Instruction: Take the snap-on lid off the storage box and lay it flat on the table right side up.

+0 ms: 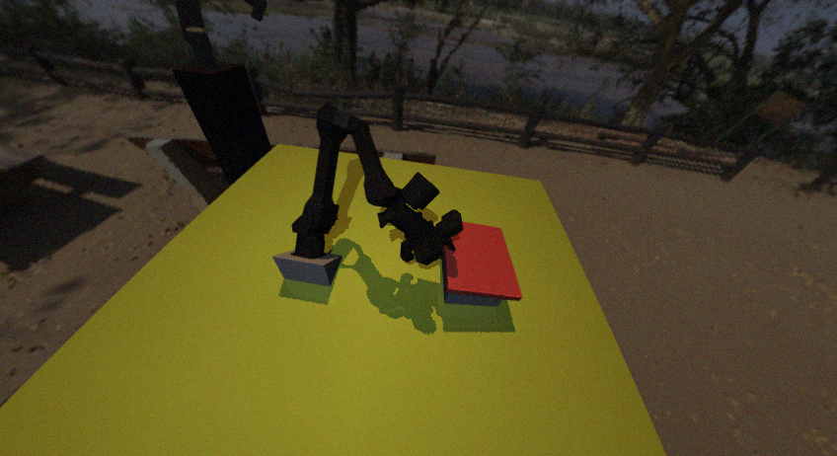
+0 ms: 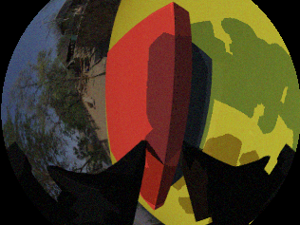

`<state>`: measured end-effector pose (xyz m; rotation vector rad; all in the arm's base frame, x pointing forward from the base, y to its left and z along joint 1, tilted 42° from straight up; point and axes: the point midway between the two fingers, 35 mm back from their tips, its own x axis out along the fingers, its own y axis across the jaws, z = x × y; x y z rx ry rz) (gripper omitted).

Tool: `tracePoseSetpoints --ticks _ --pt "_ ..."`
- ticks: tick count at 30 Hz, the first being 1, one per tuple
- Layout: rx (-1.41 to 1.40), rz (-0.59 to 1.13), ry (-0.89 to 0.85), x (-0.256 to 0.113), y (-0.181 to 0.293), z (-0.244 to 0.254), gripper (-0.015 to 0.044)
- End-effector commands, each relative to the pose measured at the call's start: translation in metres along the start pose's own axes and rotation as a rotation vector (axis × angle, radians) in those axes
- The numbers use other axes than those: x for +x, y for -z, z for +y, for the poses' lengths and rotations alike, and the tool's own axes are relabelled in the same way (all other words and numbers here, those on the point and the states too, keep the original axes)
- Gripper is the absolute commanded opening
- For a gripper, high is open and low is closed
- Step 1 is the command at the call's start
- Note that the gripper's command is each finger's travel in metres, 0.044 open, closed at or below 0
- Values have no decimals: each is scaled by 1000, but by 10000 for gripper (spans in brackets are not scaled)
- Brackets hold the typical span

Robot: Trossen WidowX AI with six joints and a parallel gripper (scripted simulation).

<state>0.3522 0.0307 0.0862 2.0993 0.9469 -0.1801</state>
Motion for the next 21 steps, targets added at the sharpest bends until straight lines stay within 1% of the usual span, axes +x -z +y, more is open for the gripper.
tracePoseSetpoints --ticks 1,21 --pt "3 -1 0 1 0 0 0" --pt "2 -5 -5 -13 0 19 0"
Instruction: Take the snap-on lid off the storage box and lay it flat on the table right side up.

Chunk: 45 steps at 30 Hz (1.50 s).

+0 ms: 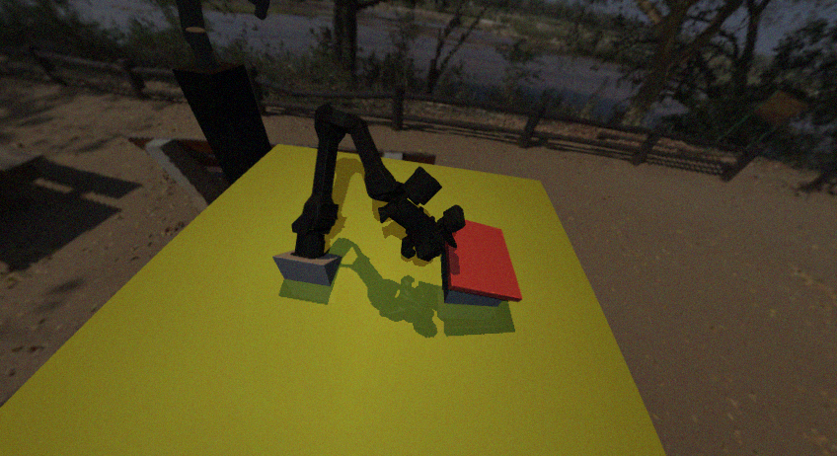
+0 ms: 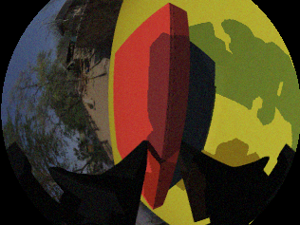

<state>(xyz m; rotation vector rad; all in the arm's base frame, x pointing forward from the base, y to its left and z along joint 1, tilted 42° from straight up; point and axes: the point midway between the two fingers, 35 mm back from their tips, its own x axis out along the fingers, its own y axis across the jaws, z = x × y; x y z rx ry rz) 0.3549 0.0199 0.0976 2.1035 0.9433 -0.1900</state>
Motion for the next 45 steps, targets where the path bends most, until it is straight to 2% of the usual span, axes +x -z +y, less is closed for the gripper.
tracePoseSetpoints --ticks 1,45 --pt "-4 2 -5 -4 1 7 0" --pt "-6 1 -5 -16 1 73 0"
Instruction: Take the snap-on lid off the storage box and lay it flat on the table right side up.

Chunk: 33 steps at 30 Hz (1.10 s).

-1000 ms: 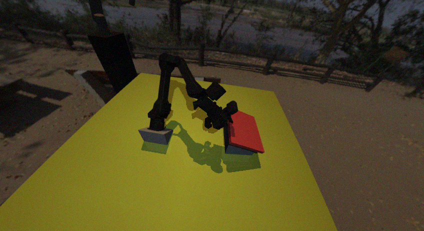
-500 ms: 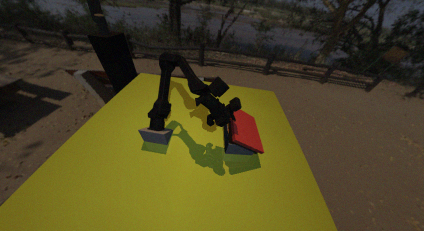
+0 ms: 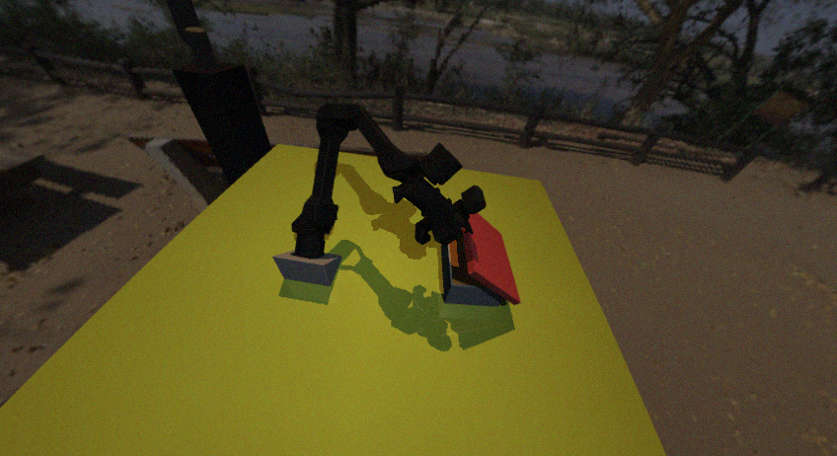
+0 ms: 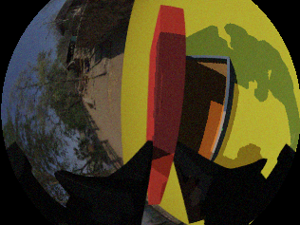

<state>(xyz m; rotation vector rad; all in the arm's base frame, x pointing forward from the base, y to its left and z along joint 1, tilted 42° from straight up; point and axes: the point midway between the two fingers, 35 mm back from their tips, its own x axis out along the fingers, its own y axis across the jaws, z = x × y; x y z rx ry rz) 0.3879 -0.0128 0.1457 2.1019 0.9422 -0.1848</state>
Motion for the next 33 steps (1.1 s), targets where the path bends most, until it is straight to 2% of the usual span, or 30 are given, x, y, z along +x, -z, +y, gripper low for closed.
tracePoseSetpoints --ticks 1,33 --pt "-2 -1 -3 0 -1 10 0" --pt "-3 -2 -2 -22 -1 46 0"
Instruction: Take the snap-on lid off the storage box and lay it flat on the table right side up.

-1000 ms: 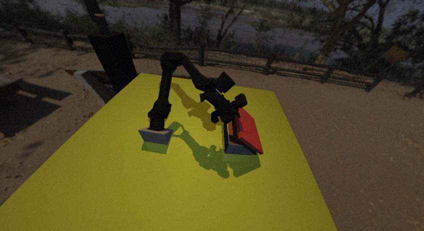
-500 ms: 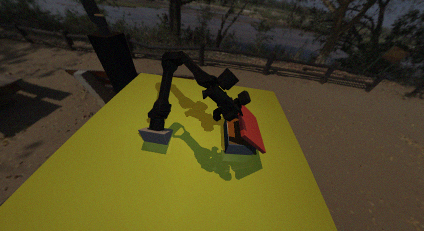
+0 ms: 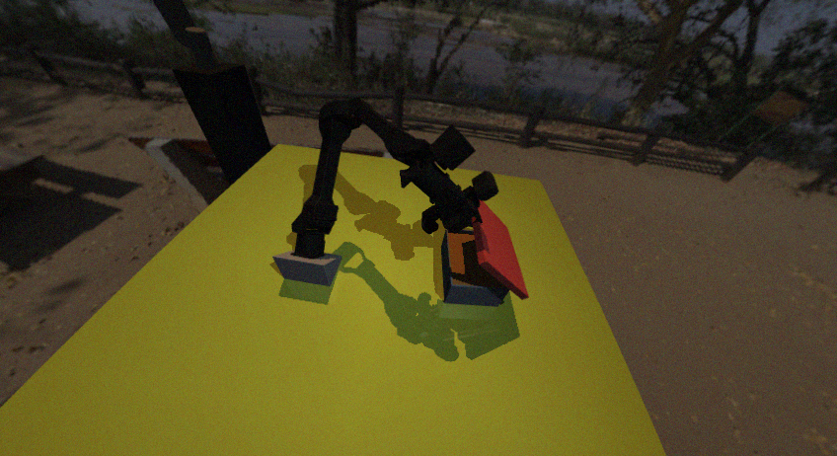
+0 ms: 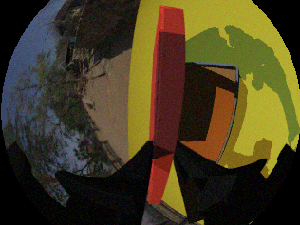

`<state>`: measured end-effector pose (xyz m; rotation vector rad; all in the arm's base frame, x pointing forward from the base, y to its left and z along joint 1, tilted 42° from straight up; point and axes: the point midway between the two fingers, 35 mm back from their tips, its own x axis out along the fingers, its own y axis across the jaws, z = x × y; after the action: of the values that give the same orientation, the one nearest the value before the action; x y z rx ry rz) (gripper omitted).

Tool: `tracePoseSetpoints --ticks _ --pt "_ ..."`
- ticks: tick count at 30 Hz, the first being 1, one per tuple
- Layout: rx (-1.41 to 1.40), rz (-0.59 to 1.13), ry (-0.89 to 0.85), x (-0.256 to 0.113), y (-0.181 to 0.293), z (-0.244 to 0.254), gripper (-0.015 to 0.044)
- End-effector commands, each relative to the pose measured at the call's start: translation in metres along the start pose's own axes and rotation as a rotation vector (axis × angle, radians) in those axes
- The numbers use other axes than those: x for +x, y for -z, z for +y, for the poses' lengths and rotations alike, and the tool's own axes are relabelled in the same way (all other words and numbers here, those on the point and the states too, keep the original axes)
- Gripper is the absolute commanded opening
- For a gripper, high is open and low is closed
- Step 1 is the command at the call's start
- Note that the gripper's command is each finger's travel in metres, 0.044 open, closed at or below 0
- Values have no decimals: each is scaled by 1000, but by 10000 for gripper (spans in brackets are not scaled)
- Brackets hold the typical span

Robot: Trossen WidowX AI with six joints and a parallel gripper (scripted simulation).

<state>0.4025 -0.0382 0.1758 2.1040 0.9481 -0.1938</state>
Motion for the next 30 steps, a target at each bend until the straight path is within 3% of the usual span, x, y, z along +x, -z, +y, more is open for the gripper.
tracePoseSetpoints --ticks 1,30 --pt "-9 0 -9 -6 0 8 0" --pt "-8 0 -8 -18 18 17 0"
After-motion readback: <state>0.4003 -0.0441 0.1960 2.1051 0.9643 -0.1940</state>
